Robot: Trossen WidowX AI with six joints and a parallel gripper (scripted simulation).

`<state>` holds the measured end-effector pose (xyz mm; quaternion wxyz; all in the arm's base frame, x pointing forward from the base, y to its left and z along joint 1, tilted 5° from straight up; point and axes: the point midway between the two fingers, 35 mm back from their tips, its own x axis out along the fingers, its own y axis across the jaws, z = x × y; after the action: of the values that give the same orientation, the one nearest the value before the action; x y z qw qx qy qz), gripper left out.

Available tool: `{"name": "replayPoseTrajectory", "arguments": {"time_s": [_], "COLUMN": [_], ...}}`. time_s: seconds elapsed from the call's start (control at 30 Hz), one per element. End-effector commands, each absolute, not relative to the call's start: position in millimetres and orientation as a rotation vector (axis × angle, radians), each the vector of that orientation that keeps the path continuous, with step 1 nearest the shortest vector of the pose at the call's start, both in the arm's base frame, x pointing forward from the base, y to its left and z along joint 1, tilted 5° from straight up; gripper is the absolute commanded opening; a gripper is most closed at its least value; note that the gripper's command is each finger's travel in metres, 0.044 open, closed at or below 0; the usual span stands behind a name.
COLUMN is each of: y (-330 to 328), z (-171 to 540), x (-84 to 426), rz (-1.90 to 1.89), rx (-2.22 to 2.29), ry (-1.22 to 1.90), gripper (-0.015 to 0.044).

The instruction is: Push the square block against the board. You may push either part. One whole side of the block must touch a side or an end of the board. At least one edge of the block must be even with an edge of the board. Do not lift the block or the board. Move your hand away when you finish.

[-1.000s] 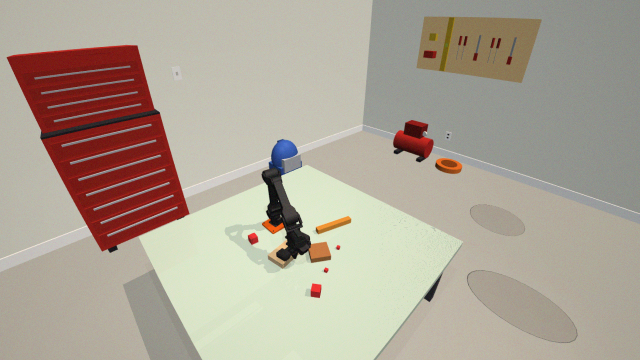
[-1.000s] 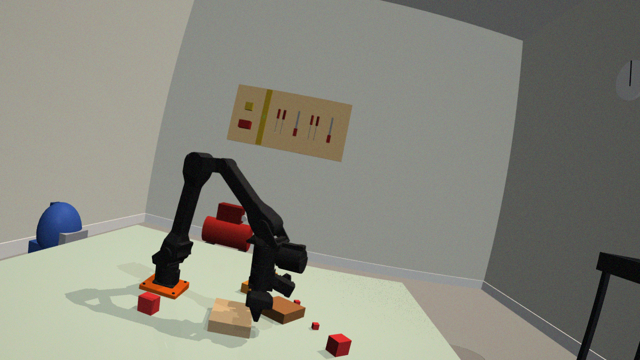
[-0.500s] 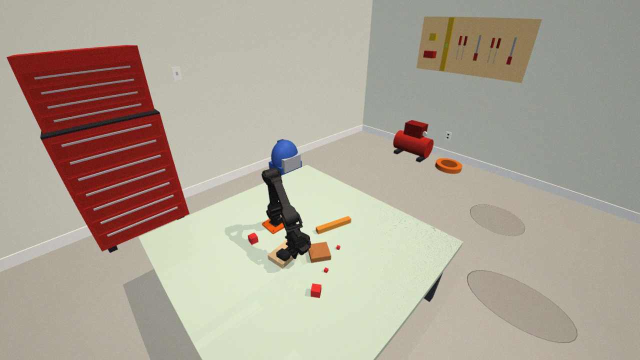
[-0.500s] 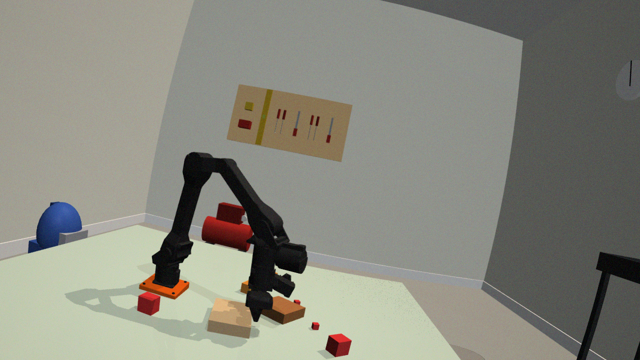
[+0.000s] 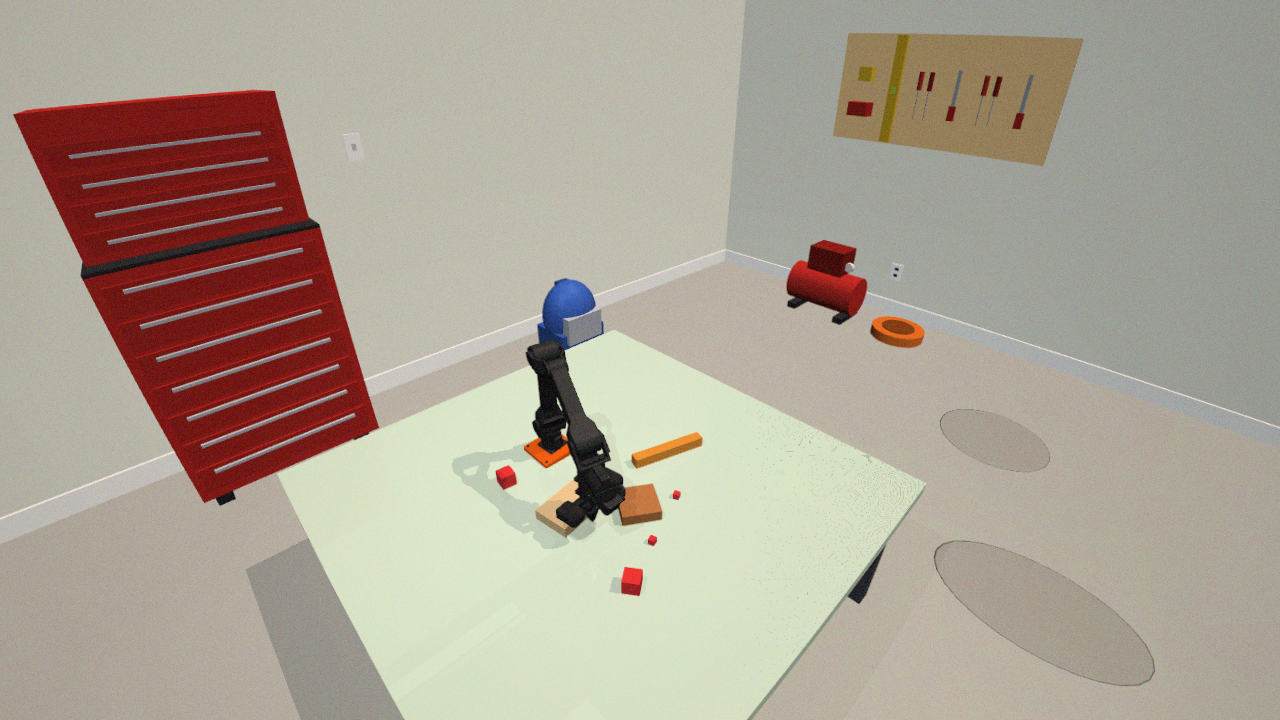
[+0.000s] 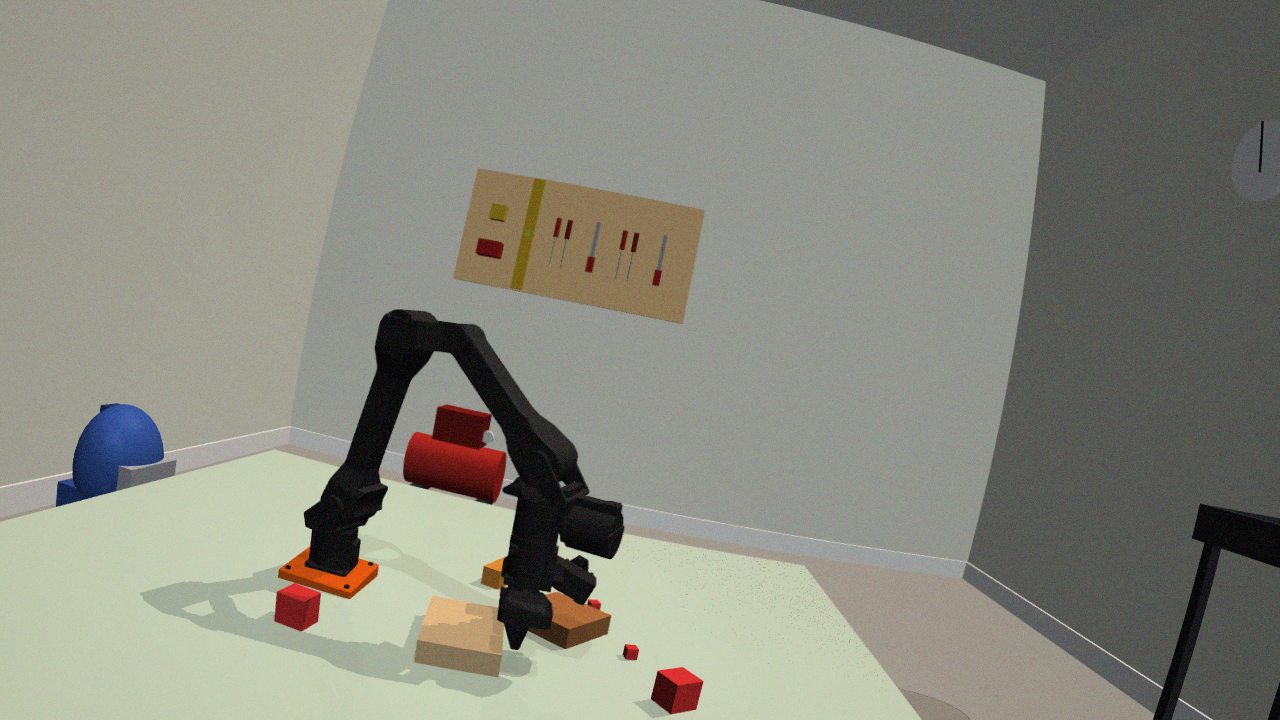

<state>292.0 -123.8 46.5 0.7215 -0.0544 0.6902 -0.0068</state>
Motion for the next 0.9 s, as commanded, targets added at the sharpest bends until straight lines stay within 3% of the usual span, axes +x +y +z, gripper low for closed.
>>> {"name": "replayPoseTrajectory", "arguments": {"time_s": [0.0, 0.63, 0.87], "y": [-124, -123, -117], "z": [48, 49, 103], "x": [301, 330, 322], "rz": [-0.021, -0.021, -0.021], "rx": [-0.121, -0.12, -0.12], "ry": [1.523, 1.521, 1.521], "gripper": [0.0, 0.0, 0.0]}}
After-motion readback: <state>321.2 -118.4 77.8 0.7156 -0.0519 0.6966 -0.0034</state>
